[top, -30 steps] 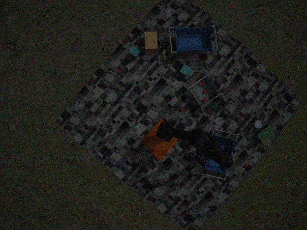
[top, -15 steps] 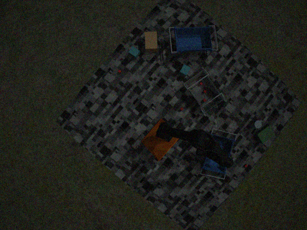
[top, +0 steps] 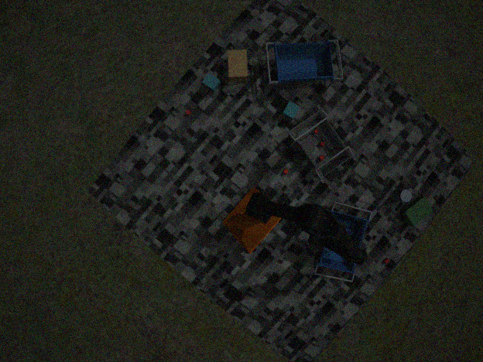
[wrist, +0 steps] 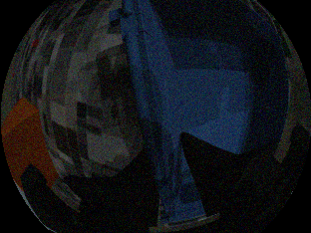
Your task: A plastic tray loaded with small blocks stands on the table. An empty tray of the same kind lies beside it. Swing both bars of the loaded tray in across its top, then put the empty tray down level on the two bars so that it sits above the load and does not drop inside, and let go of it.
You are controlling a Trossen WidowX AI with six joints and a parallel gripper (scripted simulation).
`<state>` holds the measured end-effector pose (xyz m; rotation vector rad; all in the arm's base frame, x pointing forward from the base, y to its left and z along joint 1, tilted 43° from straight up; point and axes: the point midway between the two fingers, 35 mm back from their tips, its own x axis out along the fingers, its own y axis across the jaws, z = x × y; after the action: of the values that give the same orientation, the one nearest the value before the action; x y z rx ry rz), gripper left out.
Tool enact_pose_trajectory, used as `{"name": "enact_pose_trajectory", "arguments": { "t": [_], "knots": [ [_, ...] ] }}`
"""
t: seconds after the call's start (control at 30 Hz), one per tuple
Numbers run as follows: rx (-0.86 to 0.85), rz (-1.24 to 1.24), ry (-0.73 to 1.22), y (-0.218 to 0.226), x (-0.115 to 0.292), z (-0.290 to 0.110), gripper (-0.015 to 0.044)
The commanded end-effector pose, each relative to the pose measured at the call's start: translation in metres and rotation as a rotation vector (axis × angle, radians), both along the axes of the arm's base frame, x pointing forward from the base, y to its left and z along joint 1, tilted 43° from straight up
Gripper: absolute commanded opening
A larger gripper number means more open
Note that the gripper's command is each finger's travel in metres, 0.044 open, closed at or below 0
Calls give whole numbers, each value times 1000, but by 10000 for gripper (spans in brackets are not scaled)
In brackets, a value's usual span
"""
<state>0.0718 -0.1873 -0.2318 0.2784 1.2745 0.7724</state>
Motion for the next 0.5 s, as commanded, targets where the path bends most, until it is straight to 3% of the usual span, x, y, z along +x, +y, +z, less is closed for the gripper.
{"name": "enact_pose_trajectory", "arguments": {
  "t": [0.0, 0.23, 0.47],
  "knots": [
    [-3, 0, 0, -16, -1, 16, 0],
    [-4, 0, 1, -49, -7, 56, 0],
    [-4, 0, 1, -50, -7, 57, 0]
  ]
}}
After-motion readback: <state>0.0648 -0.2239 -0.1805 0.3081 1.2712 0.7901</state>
